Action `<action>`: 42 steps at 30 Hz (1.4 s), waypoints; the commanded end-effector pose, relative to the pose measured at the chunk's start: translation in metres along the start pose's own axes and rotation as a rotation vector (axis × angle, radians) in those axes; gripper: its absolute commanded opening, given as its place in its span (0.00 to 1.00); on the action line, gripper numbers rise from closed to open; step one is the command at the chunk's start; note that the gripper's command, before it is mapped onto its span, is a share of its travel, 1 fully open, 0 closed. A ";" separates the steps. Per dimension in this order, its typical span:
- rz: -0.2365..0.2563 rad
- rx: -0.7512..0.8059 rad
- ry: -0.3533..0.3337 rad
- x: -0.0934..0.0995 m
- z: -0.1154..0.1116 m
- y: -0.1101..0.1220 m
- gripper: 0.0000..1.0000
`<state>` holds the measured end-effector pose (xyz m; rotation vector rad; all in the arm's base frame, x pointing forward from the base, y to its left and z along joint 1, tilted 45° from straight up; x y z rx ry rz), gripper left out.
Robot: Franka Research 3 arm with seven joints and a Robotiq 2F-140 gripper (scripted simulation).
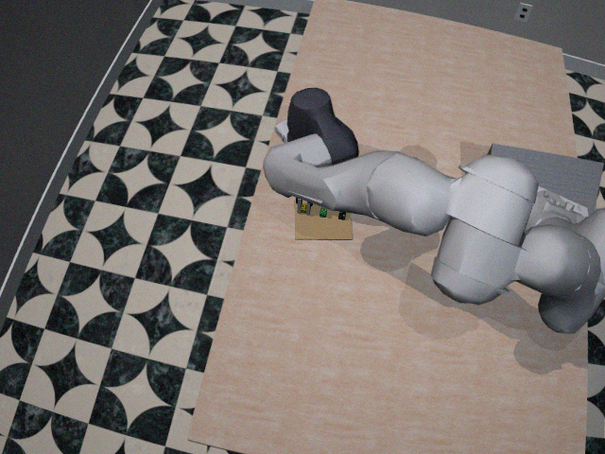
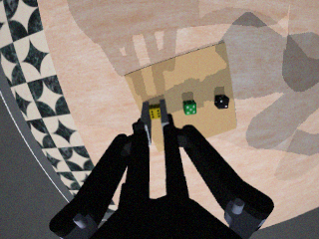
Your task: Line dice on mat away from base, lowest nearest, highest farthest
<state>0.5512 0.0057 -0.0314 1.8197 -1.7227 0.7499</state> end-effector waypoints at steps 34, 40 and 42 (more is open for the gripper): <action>0.002 0.004 0.000 -0.001 0.001 0.000 0.19; 0.002 0.004 0.000 0.000 0.001 0.000 0.19; 0.002 0.004 0.000 0.001 0.001 0.000 0.19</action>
Point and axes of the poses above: the point where the finger pads meet when closed, its own x axis back along the fingers, its own y axis across the jaws, z = x × y, the point moved 9 cm from there along x, back along the fingers, and after that the axes turned 4 degrees about x, right-handed, at the moved point
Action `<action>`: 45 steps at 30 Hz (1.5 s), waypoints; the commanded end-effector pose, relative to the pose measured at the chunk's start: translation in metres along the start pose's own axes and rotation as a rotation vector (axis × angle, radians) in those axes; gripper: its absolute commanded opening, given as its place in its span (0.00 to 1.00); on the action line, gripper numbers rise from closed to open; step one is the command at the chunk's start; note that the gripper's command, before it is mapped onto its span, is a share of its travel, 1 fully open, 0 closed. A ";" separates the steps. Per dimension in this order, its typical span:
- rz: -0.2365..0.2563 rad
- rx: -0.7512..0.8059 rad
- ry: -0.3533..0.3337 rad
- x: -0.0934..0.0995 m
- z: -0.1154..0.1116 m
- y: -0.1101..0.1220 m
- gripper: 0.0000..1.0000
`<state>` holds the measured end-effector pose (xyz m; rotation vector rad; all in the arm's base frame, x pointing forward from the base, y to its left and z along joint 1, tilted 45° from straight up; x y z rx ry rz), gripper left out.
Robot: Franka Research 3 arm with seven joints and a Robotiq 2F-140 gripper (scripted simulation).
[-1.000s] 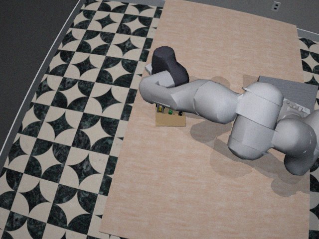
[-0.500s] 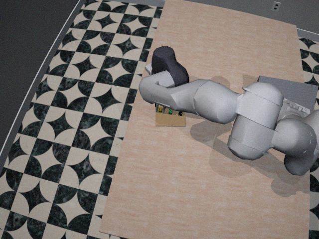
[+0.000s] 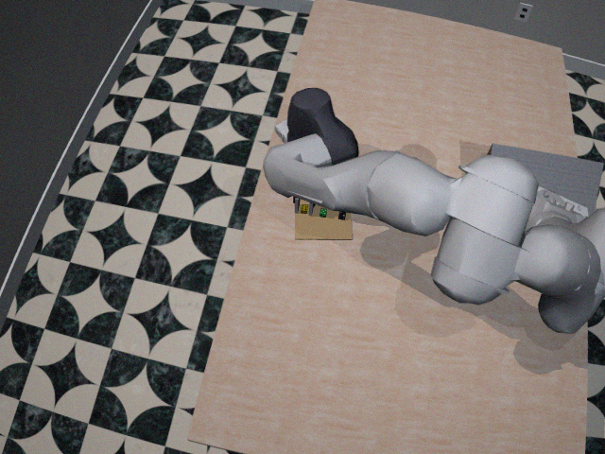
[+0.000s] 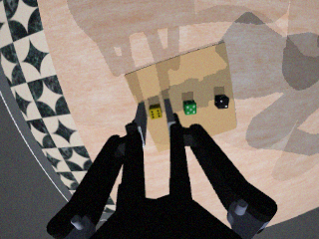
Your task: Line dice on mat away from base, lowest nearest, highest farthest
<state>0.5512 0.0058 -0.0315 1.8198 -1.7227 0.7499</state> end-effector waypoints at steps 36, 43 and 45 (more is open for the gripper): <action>0.002 0.004 0.000 0.089 0.001 0.000 1.00; 0.002 0.004 0.000 0.089 0.001 0.000 1.00; 0.002 0.004 0.000 0.089 0.001 0.000 1.00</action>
Point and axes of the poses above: the point where the finger pads meet when closed, its own x axis back along the fingers, its own y axis across the jaws, z = x × y, the point moved 9 cm from there along x, back along the fingers, and after that the axes turned 4 degrees about x, right-handed, at the moved point
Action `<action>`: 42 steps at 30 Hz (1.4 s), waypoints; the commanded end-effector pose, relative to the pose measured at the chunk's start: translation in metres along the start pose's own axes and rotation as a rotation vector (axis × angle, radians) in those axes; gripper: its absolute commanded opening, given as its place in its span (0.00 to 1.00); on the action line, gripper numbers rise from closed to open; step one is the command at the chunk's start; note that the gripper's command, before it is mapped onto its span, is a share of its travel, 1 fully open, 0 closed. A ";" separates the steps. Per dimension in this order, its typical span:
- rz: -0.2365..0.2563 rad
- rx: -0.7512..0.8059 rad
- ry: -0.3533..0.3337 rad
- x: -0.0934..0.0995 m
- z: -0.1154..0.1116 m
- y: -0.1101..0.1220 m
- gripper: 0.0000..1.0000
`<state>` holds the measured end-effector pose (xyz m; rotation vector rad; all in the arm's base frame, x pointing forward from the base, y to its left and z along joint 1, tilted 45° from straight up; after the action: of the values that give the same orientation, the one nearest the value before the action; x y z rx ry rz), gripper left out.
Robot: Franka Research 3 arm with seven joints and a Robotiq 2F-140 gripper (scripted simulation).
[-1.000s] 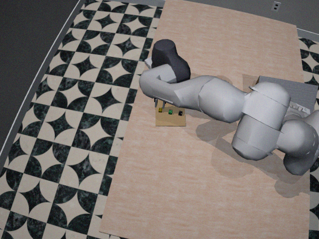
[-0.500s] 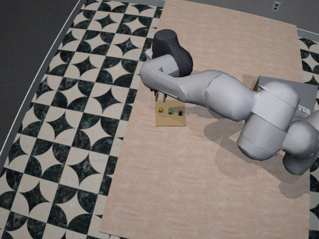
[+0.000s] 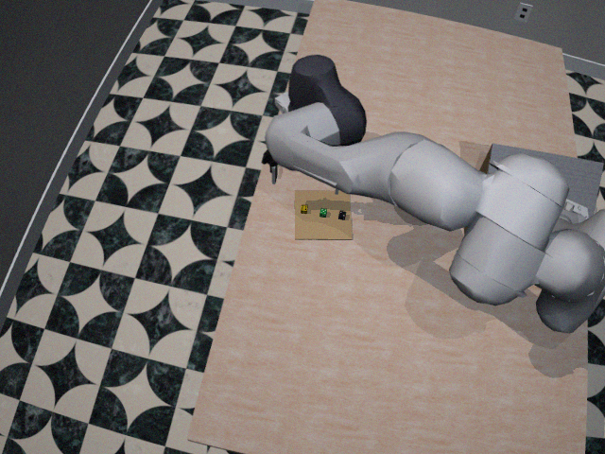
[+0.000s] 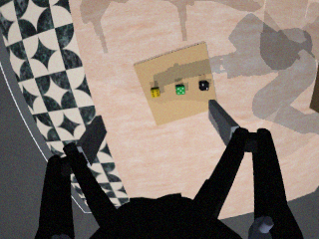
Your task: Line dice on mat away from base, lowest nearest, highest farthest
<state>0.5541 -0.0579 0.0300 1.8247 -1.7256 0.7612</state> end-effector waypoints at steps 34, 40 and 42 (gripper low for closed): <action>-0.002 -0.006 0.000 0.069 0.000 0.000 1.00; -0.002 -0.006 0.000 0.071 0.000 0.000 1.00; -0.002 -0.006 0.000 0.071 0.000 0.000 1.00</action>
<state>0.5578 -0.1078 0.0788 1.8223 -1.7262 0.7694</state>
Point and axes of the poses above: the point where the finger pads meet when closed, its own x axis back along the fingers, its own y axis across the jaws, z = x × y, the point moved 9 cm from there along x, back along the fingers, and after that the axes turned 4 degrees about x, right-handed, at the moved point
